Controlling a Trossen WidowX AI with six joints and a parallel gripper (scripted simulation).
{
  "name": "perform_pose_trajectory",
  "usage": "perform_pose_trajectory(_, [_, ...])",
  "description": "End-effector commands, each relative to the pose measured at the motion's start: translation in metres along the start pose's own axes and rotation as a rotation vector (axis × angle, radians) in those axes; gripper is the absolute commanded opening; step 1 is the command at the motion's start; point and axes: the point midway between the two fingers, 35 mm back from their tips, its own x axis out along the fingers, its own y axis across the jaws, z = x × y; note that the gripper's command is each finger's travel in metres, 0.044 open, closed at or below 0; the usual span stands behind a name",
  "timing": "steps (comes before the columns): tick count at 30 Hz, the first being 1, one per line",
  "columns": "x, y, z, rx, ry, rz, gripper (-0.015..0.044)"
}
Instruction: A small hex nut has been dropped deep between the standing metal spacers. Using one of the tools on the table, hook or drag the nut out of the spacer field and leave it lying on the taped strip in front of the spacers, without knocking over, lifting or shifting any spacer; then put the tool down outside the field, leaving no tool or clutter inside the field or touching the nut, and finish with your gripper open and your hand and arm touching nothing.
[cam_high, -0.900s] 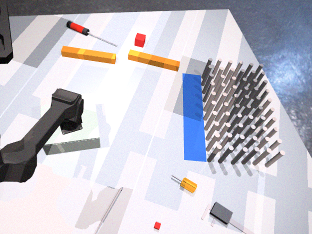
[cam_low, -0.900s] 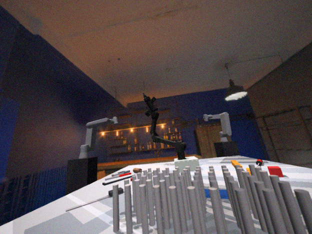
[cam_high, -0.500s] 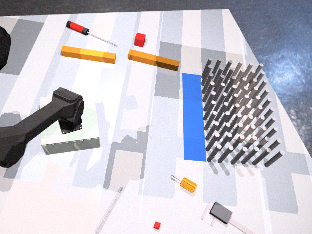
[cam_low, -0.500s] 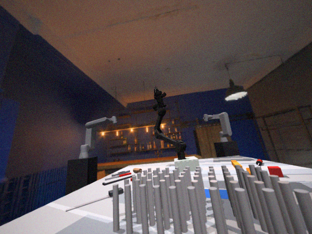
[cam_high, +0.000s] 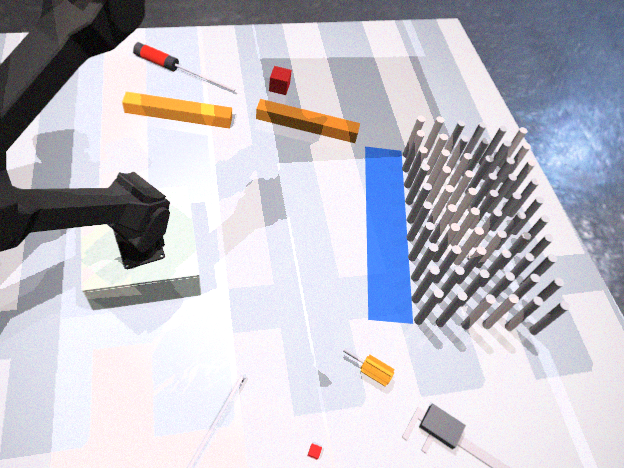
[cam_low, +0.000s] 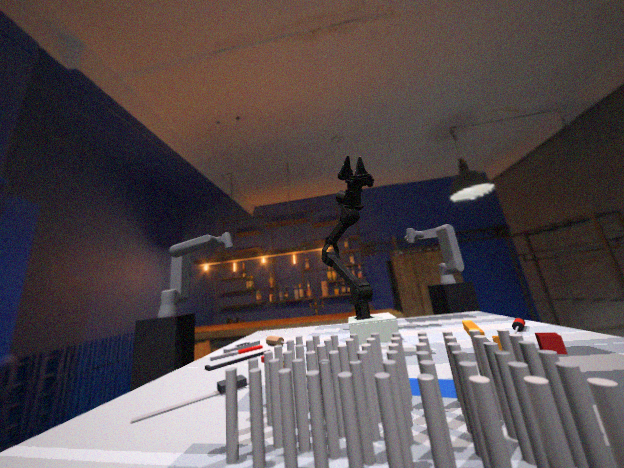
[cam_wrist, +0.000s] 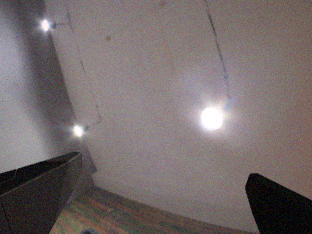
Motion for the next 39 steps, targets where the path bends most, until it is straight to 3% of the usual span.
perform_pose_trajectory(1, [0.003,0.064,-0.002,0.055,0.017,0.124,0.0440])
perform_pose_trajectory(11, [-0.023,0.230,-0.052,0.258,0.213,0.438,0.0440])
perform_pose_trajectory(21, [-0.107,0.357,-0.141,0.485,0.592,0.658,0.0440])
perform_pose_trajectory(33, [-0.268,0.429,-0.243,0.745,1.219,0.699,0.0440])
perform_pose_trajectory(39, [-0.278,0.431,-0.247,0.757,1.257,0.693,0.0440])
